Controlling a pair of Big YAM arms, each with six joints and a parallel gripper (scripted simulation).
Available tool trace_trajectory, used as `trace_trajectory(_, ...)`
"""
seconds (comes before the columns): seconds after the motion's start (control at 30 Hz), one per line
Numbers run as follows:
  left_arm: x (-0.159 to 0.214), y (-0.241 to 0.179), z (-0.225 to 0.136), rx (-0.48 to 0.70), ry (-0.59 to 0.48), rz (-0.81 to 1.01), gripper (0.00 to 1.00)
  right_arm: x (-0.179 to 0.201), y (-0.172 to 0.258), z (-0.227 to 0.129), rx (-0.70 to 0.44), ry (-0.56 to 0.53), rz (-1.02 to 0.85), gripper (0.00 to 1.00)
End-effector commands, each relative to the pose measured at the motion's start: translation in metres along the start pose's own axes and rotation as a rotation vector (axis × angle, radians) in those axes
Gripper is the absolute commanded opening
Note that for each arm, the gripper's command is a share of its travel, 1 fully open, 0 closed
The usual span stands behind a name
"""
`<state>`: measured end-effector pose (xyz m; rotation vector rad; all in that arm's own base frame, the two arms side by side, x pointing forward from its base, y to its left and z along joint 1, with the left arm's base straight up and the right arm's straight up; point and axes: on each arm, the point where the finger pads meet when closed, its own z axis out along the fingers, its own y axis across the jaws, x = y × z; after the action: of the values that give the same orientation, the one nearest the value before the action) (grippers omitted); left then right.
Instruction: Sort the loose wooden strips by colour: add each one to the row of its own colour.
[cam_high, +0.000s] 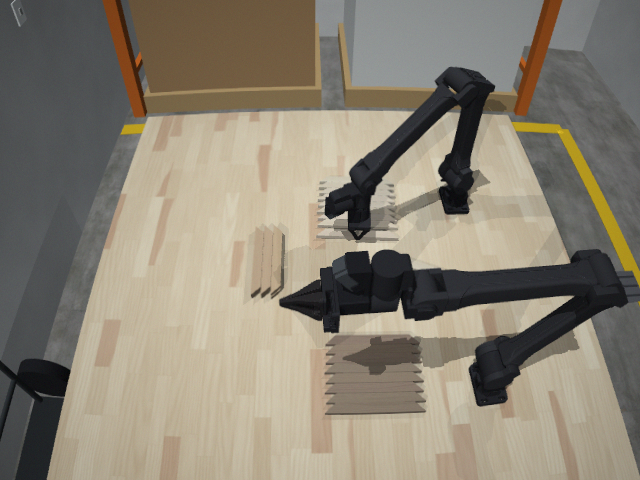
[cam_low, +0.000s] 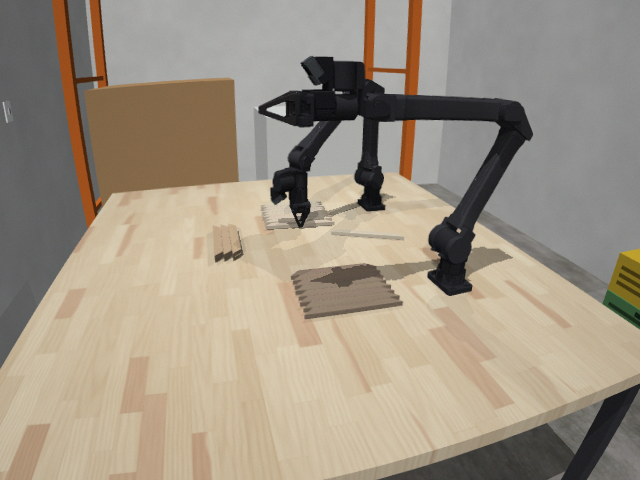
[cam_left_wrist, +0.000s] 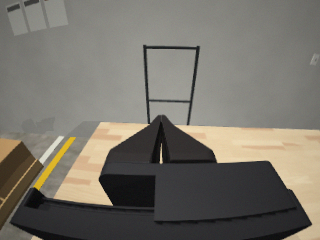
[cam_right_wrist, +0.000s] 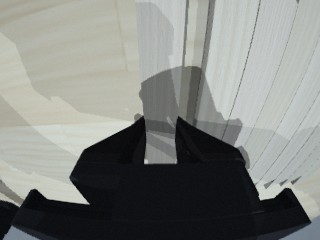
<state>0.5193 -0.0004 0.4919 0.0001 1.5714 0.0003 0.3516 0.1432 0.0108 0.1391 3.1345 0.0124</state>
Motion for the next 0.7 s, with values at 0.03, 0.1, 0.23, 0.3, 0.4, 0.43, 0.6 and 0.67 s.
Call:
trace_trajectory(0.03, -0.0201, -0.0088, -0.0025, 0.015, -0.043, -0.001, 0.01, -0.0075, -0.0026, 0.0046, -0.004, -0.007, 0.016, 0.00)
trace_trajectory(0.1, -0.0207, -0.0088, -0.0024, 0.015, -0.044, -0.001, 0.01, -0.0074, -0.0024, 0.0058, -0.004, -0.006, 0.017, 0.00)
trace_trajectory(0.23, -0.0221, -0.0088, -0.0023, 0.016, -0.046, -0.002, 0.01, -0.0055, 0.0053, 0.0016, -0.004, -0.008, -0.011, 0.40)
trace_trajectory(0.3, -0.0221, -0.0088, -0.0023, 0.016, -0.046, -0.002, 0.01, -0.0055, 0.0053, 0.0016, -0.004, -0.008, -0.011, 0.40)
trace_trajectory(0.4, -0.0230, -0.0089, -0.0023, 0.016, -0.047, -0.003, 0.01, -0.0055, 0.0053, 0.0016, -0.004, -0.008, -0.011, 0.40)
trace_trajectory(0.43, -0.0234, -0.0089, -0.0022, 0.016, -0.048, -0.003, 0.01, -0.0055, 0.0053, 0.0016, -0.004, -0.008, -0.011, 0.40)
trace_trajectory(0.6, -0.0250, -0.0089, -0.0021, 0.016, -0.050, -0.004, 0.01, -0.0055, 0.0053, 0.0016, -0.004, -0.008, -0.011, 0.40)
trace_trajectory(0.67, -0.0257, -0.0089, -0.0020, 0.016, -0.051, -0.005, 0.01, -0.0055, 0.0053, 0.0016, -0.004, -0.008, -0.011, 0.40)
